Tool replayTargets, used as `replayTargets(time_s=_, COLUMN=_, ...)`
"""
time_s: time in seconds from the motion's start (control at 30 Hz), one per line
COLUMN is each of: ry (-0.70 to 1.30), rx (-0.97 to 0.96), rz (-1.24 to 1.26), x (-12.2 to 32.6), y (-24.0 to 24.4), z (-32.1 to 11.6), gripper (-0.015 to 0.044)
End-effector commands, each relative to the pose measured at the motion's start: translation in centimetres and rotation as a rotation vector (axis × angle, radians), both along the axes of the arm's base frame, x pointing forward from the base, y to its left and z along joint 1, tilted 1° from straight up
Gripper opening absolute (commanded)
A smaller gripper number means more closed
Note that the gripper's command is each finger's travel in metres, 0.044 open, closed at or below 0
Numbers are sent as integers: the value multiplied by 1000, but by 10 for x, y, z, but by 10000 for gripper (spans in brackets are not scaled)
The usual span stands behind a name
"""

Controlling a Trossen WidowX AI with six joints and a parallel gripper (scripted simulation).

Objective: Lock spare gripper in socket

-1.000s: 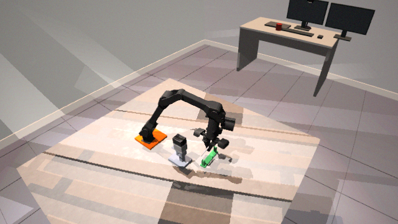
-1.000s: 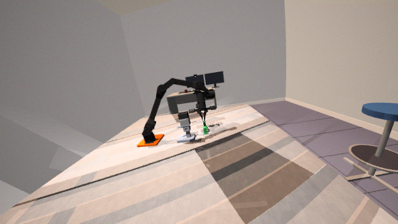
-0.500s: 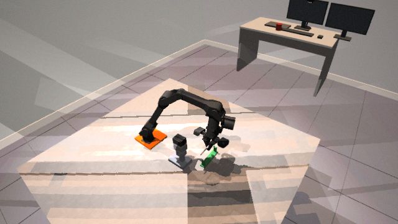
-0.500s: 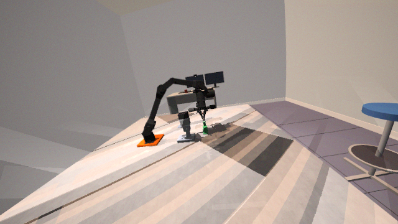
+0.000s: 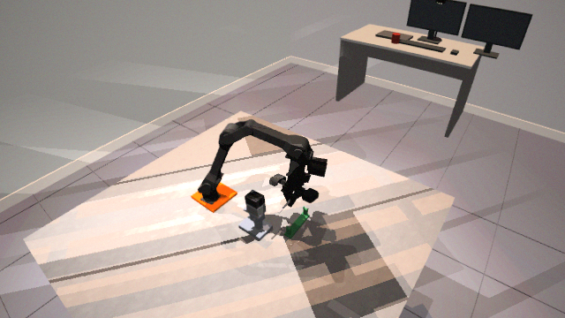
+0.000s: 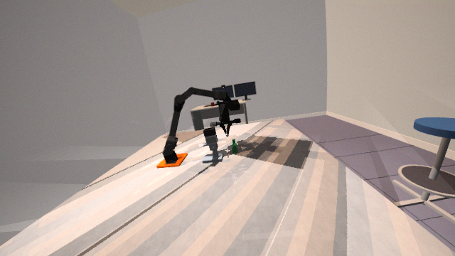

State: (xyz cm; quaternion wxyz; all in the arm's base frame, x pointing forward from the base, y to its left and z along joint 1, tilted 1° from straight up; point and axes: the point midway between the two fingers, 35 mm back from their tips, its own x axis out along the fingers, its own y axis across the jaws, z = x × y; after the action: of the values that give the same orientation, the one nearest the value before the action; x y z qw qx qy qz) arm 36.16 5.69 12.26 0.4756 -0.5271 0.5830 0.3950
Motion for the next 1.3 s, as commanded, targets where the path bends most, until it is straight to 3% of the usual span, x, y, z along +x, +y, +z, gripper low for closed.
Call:
replayTargets(time_s=0.0, ry=3, rx=5, rz=-6, x=-15, y=6, z=2, gripper=0)
replayTargets(time_s=0.73, ry=9, rx=9, rz=-28, x=-73, y=18, z=6, gripper=0)
replayTargets(time_s=1.27, ry=5, rx=12, rz=-31, x=-71, y=19, z=-44, gripper=0)
